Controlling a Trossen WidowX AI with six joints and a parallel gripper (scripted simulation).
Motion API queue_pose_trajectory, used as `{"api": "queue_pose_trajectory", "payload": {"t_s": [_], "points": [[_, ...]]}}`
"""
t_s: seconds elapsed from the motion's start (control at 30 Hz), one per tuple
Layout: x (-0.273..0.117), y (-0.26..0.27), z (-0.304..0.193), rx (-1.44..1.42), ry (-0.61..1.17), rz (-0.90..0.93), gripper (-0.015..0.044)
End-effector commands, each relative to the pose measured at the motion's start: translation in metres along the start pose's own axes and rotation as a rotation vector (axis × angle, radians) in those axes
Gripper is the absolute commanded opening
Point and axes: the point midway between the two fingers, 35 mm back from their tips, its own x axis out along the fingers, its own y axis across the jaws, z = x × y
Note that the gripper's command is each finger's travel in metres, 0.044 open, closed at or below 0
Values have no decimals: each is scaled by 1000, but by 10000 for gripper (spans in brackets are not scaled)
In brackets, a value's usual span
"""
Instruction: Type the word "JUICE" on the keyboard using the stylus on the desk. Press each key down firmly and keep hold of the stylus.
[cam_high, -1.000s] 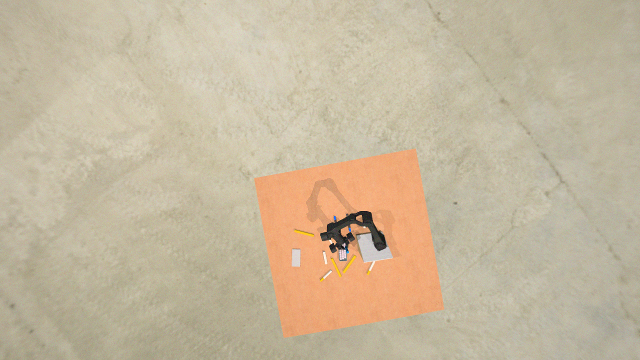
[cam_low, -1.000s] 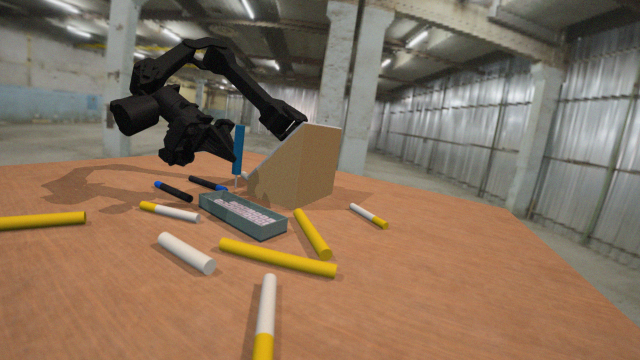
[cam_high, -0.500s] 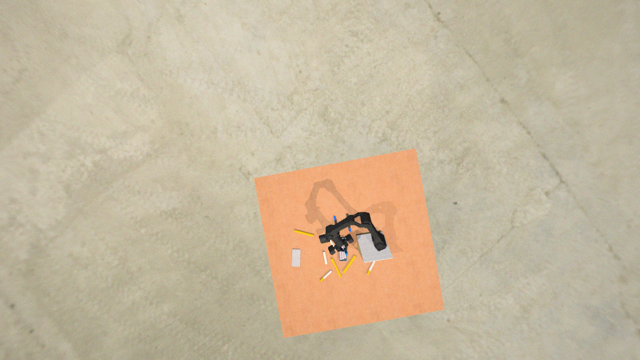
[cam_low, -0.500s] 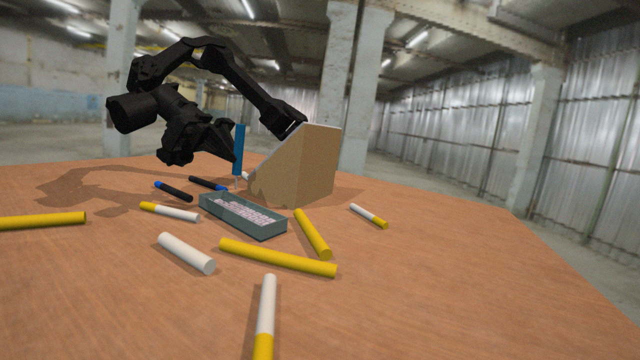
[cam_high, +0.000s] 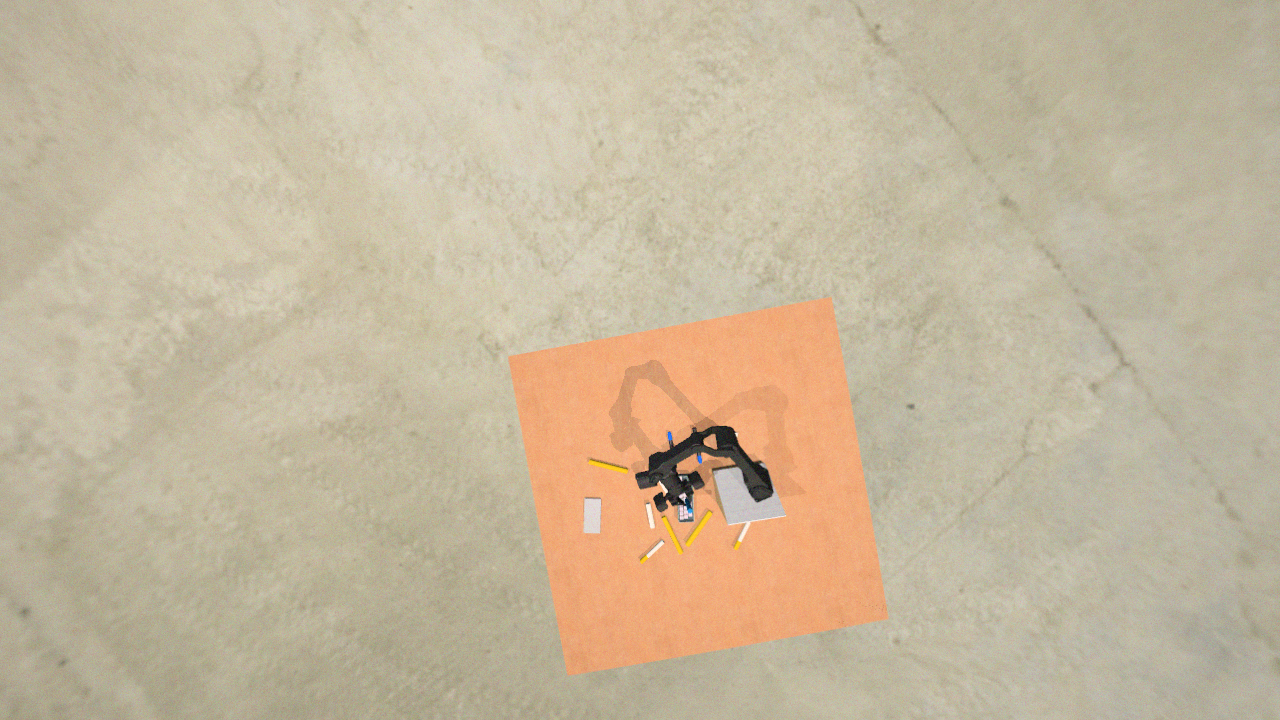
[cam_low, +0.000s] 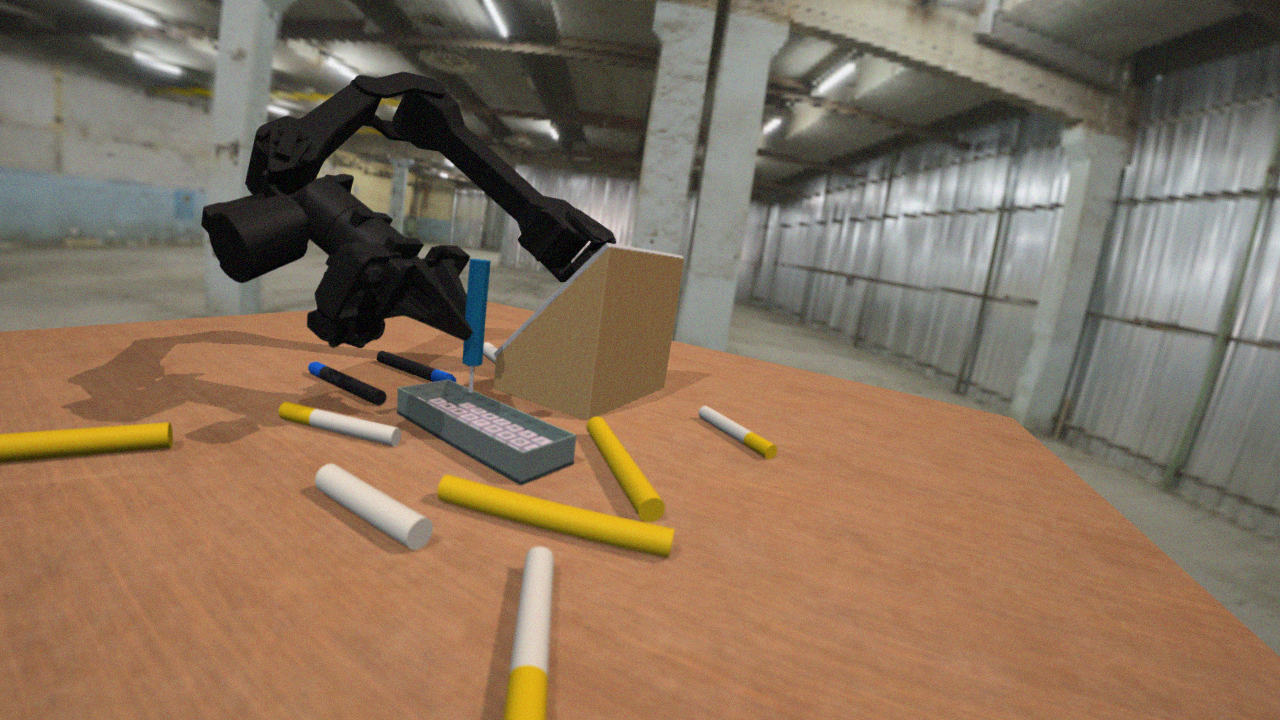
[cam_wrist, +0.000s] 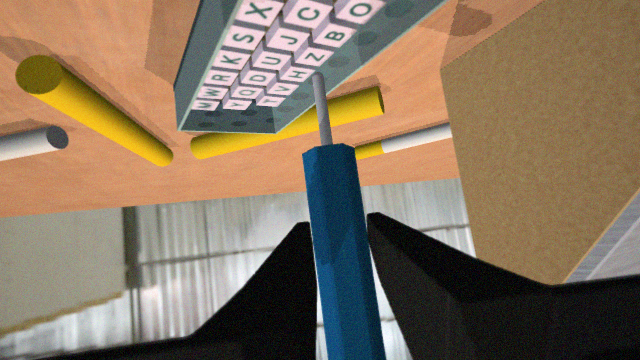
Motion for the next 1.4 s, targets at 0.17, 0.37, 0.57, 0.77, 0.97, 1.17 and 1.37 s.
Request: {"api": "queue_pose_trajectory", "payload": {"t_s": [0.17, 0.37, 0.57, 0.77, 0.97, 1.17, 1.37], "points": [[4, 0, 6, -5, -2, -5, 79], [6, 1, 10, -5, -2, -5, 81], [7, 1, 11, -5, -2, -5, 81], [8, 1, 14, -4, -2, -5, 81], [9, 1, 15, -4, -2, -5, 81], [10, 1, 17, -4, -2, -5, 81], [11, 1, 19, -4, -2, -5, 81]]}}
